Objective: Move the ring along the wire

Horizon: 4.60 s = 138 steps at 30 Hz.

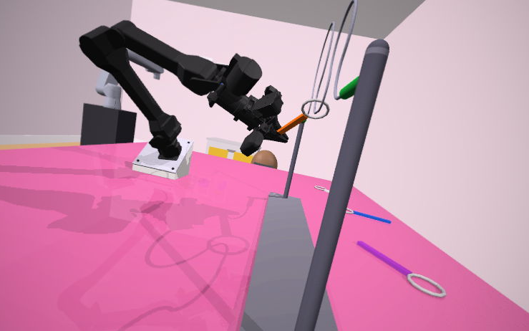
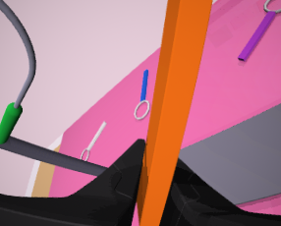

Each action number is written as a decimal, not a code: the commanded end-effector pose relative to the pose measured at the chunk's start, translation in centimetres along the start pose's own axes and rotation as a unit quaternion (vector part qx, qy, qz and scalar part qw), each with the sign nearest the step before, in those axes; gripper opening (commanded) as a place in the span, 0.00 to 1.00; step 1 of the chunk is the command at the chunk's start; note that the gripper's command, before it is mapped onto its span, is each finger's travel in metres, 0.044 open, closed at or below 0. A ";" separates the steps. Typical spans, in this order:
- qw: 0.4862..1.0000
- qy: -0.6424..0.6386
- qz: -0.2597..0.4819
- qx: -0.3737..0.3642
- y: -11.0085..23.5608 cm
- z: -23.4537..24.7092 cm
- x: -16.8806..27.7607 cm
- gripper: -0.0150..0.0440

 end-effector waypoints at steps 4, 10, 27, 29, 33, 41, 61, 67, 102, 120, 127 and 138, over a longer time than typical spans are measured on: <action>0.997 -0.068 0.001 -0.043 0.7 2.1 -0.6 0.00; 0.988 -0.133 0.008 -0.080 1.2 3.8 -1.2 0.00; 0.935 -0.305 0.025 -0.178 3.1 7.8 -3.9 0.00; 0.928 -0.322 0.027 -0.187 3.4 8.1 -4.2 0.00; 0.912 -0.354 0.030 -0.205 3.8 8.7 -4.9 0.00; 0.880 -0.410 0.036 -0.238 4.8 9.6 -6.4 0.00; 0.832 -0.478 0.043 -0.276 6.6 10.5 -9.4 0.00; 0.840 -0.468 0.042 -0.270 6.7 10.6 -9.7 0.00; 0.932 -0.312 0.028 -0.182 6.6 10.8 -9.5 0.00; 0.967 -0.220 0.019 -0.129 6.5 10.8 -9.3 0.00; 0.977 -0.183 0.015 -0.108 6.4 10.8 -9.2 0.00; 0.989 -0.124 0.010 -0.075 6.3 10.8 -9.0 0.00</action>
Point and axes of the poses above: the point midway between the two fingers, 35 mm back from their tips, its own y axis back along the fingers, its own z axis across the jaws, x = y × z, the point moved 6 cm from there along y, back along the fingers, and after that the axes turned 3 degrees about y, right-handed, at the moved point
